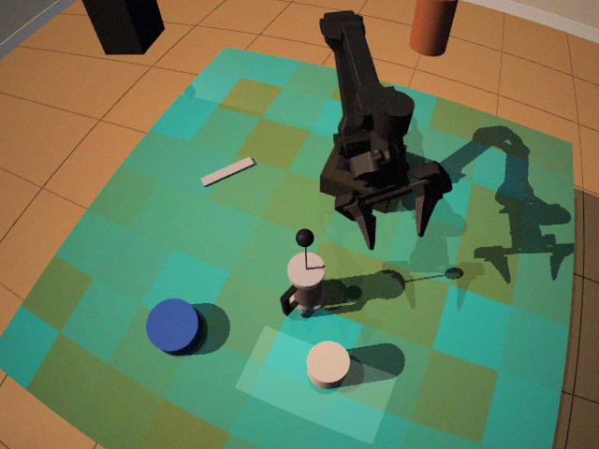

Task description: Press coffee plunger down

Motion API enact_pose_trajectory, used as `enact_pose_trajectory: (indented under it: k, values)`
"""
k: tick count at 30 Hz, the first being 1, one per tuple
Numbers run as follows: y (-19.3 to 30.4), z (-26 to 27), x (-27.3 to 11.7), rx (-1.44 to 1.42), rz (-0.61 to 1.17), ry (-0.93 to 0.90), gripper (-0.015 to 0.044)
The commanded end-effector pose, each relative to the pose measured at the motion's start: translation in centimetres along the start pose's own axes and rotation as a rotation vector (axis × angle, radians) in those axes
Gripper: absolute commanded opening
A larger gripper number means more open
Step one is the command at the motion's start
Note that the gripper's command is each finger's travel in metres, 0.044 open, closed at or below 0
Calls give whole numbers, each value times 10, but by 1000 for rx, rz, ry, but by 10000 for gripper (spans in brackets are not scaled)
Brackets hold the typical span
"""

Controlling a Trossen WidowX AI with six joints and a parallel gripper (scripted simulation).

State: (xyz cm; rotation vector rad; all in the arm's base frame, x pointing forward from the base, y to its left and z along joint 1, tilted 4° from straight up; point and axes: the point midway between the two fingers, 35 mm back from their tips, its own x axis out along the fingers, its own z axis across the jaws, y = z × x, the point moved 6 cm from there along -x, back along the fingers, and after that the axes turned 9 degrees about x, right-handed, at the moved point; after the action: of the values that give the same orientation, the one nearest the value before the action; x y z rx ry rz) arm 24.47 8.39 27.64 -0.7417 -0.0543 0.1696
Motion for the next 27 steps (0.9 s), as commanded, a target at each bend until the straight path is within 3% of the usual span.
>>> enact_pose_trajectory:
  k: [1, 8, 15, 27]
  values:
    - [-2, 0, 0, -10, 1, 7, 426]
    - [-57, -15, -3, -300, 66, 215, 440]
    - [-117, -26, -51, -576, 242, 451, 440]
    - [-77, -72, -47, -582, 247, 456, 440]
